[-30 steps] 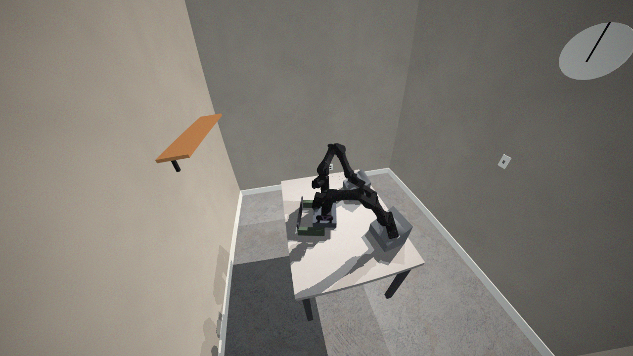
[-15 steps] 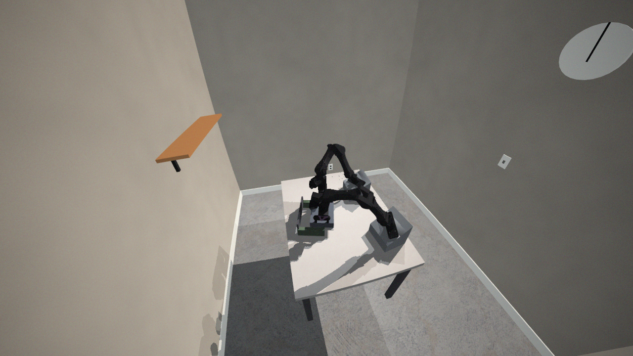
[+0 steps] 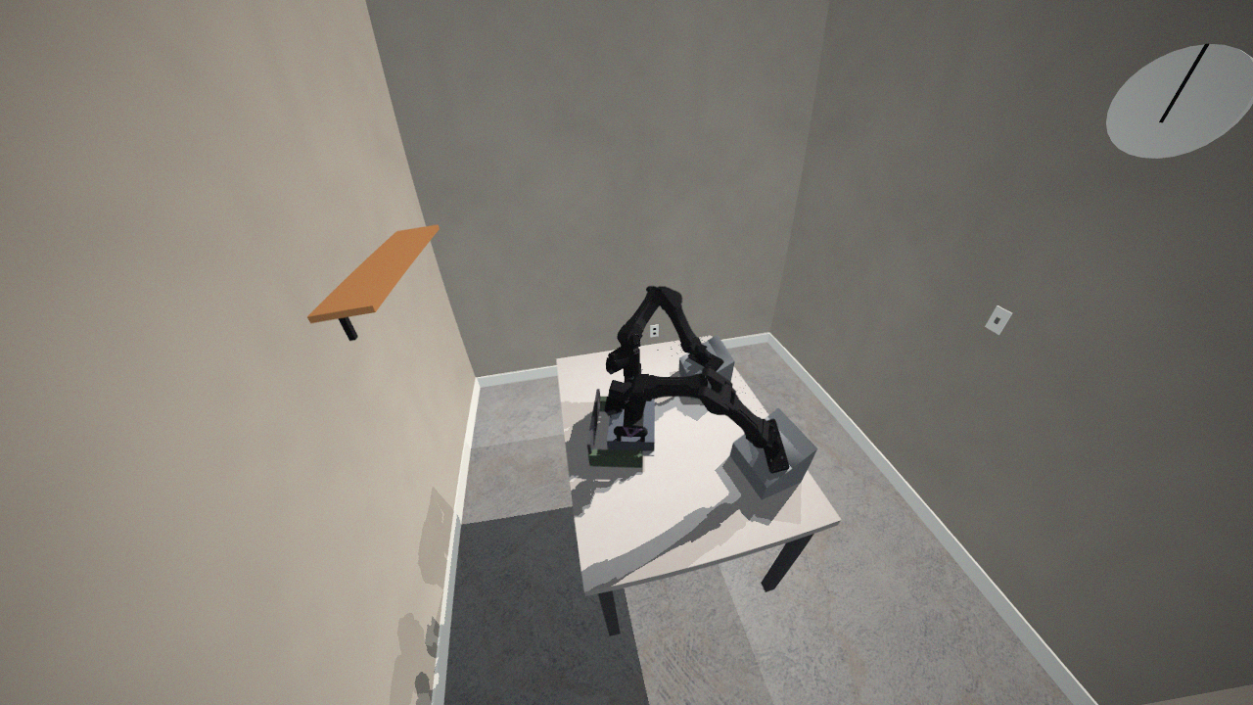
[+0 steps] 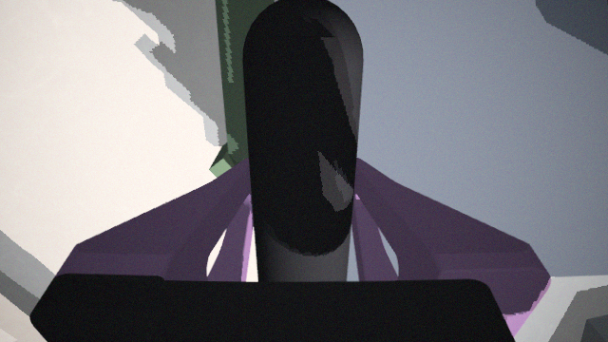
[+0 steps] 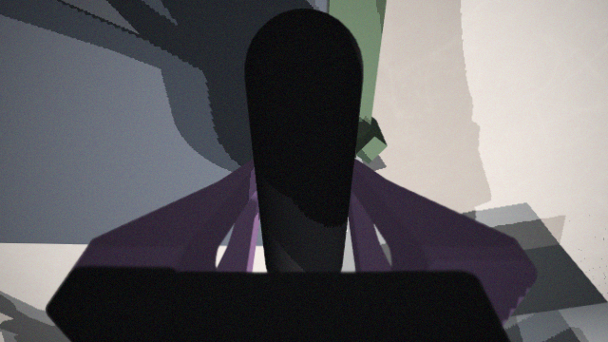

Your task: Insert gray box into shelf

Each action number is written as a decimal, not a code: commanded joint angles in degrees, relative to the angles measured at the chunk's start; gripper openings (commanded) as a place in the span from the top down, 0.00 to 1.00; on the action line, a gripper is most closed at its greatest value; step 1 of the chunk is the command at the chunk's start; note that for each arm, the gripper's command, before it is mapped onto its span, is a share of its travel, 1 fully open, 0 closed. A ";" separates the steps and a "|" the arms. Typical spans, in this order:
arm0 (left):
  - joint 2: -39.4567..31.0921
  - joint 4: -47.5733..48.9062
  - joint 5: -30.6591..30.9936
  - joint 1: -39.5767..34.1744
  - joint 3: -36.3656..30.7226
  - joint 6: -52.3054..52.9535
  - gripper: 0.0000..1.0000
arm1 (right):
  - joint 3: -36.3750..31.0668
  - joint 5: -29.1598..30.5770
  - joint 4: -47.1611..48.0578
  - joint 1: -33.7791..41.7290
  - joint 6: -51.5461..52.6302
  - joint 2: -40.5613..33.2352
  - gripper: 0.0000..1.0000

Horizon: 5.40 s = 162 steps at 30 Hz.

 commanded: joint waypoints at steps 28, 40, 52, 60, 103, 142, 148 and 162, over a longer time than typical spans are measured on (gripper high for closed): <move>8.59 -6.31 0.25 0.42 21.35 1.46 0.84 | 12.40 -5.21 -3.02 -4.94 -6.66 3.99 0.84; 11.42 -8.72 0.57 0.64 29.49 1.01 0.84 | 16.15 -6.03 -3.13 -6.00 -7.93 4.92 0.84; 13.51 -10.71 0.71 1.01 34.05 1.52 0.84 | 18.08 -6.87 -2.89 -6.69 -8.74 6.77 0.84; 13.35 -10.52 1.56 0.99 33.92 1.66 0.84 | 18.38 -6.54 -2.86 -6.71 -8.76 6.05 0.84; 12.40 -14.46 -0.28 0.13 34.06 0.49 0.00 | 19.55 -4.90 -8.24 -6.34 -7.07 5.79 0.00; 12.56 -22.46 -1.59 -2.49 43.50 -1.21 0.00 | 27.72 -4.18 -15.51 -5.25 -5.85 6.11 0.00; 14.02 -22.58 -1.60 -2.62 43.79 -1.23 0.00 | 27.78 -4.79 -15.88 -4.68 -5.70 7.33 0.00; 14.30 -22.61 -1.53 -2.38 43.91 -1.15 0.00 | 26.69 -4.94 -15.04 -4.49 -5.50 6.39 0.00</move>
